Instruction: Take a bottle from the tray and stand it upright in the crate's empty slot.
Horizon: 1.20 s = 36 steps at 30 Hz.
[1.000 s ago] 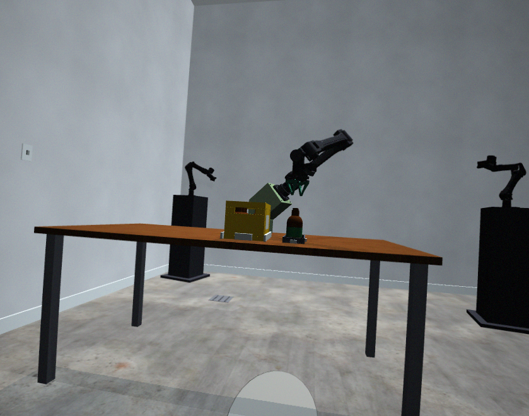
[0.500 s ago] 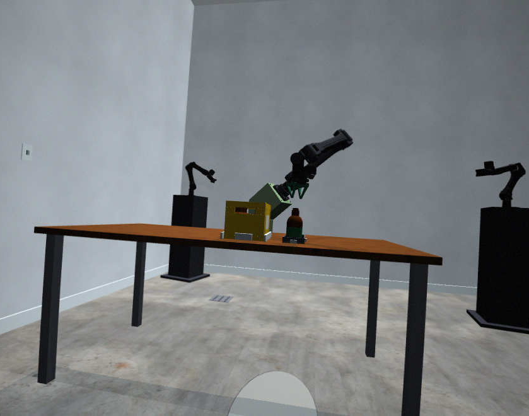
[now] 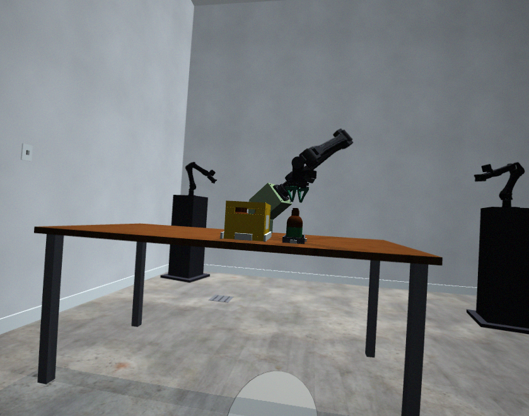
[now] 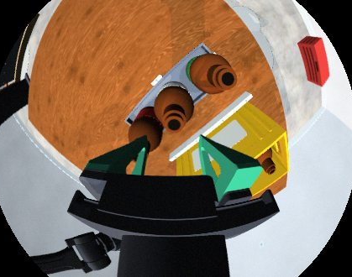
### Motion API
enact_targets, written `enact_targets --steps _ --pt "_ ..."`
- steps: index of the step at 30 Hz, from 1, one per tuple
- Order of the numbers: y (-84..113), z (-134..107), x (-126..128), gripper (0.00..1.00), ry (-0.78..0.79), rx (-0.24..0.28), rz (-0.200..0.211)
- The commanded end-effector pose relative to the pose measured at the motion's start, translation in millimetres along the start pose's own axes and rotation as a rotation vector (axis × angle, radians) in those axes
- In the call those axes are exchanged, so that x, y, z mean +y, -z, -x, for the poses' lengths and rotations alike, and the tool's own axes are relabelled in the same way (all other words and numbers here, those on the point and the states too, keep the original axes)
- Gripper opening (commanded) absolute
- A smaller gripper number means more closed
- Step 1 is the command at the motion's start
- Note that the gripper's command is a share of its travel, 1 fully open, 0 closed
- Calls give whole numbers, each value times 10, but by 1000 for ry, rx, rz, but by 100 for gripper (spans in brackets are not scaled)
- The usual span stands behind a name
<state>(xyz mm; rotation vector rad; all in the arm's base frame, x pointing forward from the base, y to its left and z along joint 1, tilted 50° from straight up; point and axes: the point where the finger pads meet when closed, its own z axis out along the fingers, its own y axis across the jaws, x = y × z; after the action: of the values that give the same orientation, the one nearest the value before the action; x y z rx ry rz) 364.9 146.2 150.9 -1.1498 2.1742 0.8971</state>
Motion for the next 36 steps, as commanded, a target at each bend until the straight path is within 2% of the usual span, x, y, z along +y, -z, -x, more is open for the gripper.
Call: enact_targets --steps 1,2,3,9,14,19,20,36 --pt "-81 -1 -5 61 -16 4 5" --pt "-81 -1 -5 61 -16 4 5" --pt "-15 82 -23 61 0 -13 -13" --pt "-155 3 -5 61 -15 3 5" --pt "-141 33 -14 61 -10 -6 -6" --pt "-181 32 -3 61 -9 -2 1" --pt "-141 54 -35 61 -9 -9 -9" --pt "-161 37 -19 61 -12 -4 -4"
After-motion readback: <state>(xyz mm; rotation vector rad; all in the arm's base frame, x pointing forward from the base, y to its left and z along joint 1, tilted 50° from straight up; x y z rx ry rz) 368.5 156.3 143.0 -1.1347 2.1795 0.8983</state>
